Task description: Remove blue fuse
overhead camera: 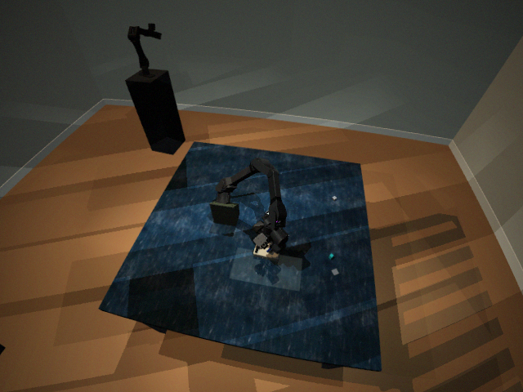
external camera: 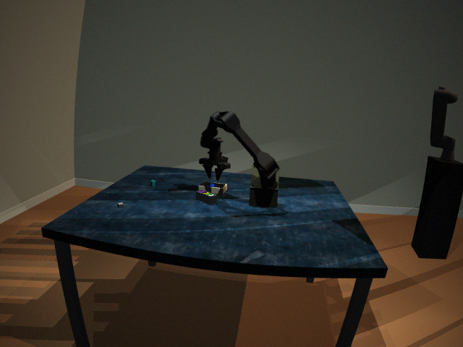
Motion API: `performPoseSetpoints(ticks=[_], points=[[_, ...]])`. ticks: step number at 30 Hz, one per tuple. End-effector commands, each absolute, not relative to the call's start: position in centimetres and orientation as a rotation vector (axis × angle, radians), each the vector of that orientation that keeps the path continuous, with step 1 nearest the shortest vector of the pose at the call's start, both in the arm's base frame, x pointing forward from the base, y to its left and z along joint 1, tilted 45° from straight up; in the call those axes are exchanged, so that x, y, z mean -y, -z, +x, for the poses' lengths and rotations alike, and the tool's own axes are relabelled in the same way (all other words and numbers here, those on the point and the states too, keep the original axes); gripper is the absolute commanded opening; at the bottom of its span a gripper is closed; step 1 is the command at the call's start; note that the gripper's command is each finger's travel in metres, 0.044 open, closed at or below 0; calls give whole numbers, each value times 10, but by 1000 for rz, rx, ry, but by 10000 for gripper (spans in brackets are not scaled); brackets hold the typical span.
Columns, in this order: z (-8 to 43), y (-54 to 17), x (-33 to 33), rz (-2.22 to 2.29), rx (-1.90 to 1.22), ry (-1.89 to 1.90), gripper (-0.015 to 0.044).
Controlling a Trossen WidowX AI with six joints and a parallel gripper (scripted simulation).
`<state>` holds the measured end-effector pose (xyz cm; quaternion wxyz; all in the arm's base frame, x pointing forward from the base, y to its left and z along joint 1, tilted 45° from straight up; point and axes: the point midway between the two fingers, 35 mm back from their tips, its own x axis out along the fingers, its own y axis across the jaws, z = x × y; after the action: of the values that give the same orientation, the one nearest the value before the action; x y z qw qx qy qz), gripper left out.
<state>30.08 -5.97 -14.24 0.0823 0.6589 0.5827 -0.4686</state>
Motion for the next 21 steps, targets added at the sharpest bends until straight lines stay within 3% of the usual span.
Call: performPoseSetpoints(ticks=[1, 21], points=[[306, 121, 83, 1977, -1724, 1394, 330], [305, 120, 83, 1983, -1726, 1399, 330]])
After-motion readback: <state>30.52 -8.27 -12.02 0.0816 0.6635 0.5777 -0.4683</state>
